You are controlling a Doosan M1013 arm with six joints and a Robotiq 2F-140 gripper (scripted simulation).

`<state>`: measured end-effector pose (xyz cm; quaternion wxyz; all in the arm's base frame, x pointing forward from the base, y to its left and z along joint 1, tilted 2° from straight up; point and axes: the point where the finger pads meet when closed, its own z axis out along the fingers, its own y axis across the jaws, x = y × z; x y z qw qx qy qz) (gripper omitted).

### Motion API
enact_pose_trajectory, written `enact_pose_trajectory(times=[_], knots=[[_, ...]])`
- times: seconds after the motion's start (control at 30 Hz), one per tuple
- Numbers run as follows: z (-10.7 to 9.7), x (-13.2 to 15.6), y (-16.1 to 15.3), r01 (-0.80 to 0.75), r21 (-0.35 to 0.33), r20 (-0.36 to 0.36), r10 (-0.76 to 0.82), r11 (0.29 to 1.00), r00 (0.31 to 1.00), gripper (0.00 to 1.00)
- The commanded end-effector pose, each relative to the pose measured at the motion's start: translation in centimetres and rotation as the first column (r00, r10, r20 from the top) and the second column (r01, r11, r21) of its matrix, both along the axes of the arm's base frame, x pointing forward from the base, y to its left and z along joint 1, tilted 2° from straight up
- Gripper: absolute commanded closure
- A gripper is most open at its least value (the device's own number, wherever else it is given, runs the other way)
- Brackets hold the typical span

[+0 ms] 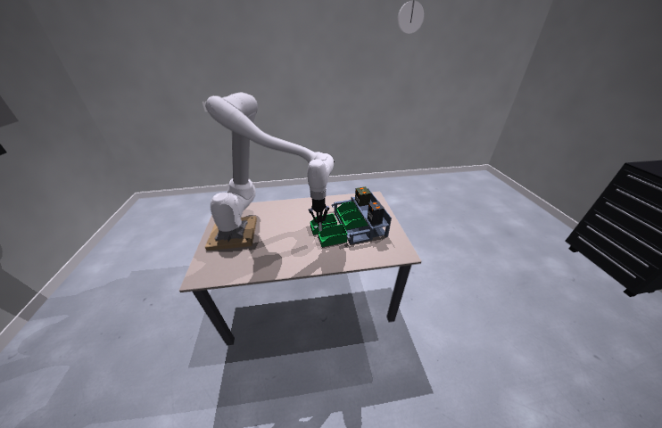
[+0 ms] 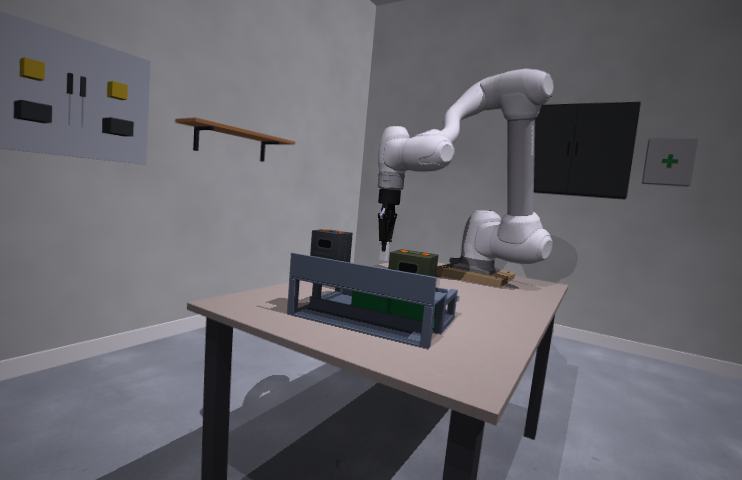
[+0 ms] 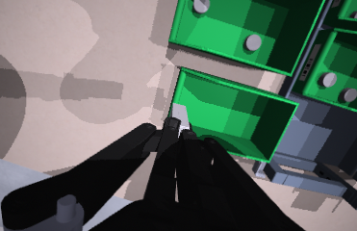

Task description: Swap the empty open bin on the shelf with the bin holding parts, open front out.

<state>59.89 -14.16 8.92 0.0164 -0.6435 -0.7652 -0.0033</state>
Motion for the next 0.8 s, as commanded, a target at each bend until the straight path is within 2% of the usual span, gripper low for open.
enact_pose_trajectory(times=[0.0,0.3,0.47,0.6,0.77], knots=[[0.0,0.0,0.0,-0.002,0.000,0.000,0.002,1.000,1.000,0.90],[0.1,0.1,0.1,-0.070,0.002,0.002,0.070,0.998,0.998,0.90],[0.2,0.4,0.2,-0.213,0.004,0.006,0.213,0.977,0.977,0.90],[0.4,0.7,0.4,-0.390,0.006,0.012,0.390,0.921,0.921,0.90],[0.8,1.3,0.8,-0.614,0.005,0.019,0.614,0.789,0.789,0.90]])
